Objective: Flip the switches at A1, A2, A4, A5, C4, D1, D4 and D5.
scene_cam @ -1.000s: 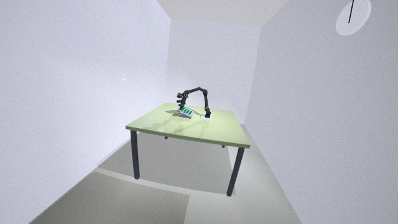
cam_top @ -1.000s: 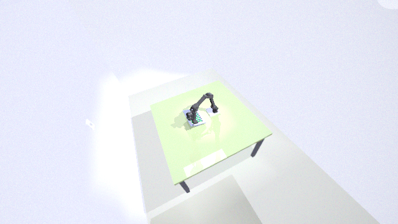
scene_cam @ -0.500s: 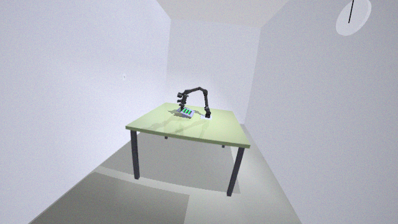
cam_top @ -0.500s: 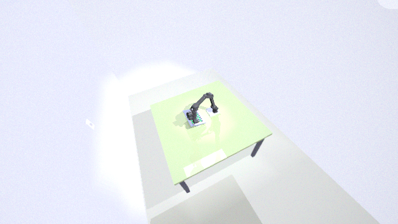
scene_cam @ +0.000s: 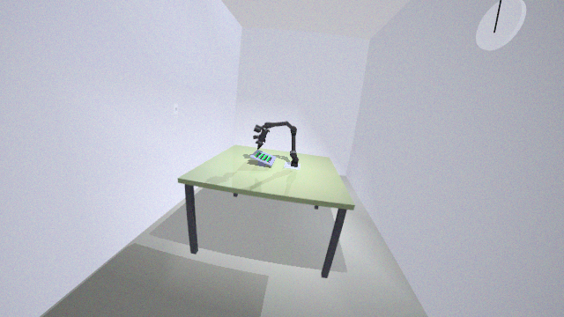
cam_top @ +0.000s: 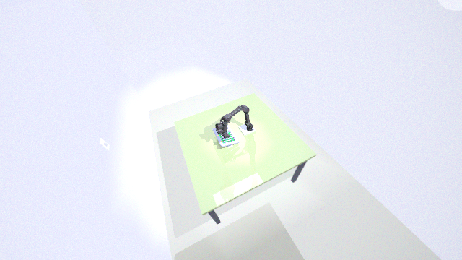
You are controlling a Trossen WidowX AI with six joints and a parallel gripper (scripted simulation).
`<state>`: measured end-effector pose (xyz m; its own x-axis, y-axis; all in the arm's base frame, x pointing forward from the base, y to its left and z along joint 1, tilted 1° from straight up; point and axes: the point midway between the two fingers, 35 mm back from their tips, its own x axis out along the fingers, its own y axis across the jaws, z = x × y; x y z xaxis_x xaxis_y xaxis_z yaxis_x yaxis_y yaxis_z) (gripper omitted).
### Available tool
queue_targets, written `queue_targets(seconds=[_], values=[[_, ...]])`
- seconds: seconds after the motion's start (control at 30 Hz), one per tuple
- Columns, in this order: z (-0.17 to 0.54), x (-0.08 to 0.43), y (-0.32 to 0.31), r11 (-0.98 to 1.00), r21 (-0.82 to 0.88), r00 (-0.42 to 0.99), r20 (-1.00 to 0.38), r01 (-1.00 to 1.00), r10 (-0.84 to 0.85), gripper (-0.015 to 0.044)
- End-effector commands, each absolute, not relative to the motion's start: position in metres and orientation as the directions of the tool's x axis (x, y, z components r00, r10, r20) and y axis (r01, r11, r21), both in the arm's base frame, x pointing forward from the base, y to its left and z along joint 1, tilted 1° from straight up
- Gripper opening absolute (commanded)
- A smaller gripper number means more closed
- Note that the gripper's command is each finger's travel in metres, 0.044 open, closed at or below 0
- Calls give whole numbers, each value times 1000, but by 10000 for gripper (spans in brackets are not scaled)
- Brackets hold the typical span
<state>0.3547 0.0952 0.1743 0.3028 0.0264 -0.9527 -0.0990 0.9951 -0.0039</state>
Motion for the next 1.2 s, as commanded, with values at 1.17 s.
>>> queue_targets(seconds=[1.17], values=[[123, 366, 97, 994, -1, 268, -963, -113, 29, 0]])
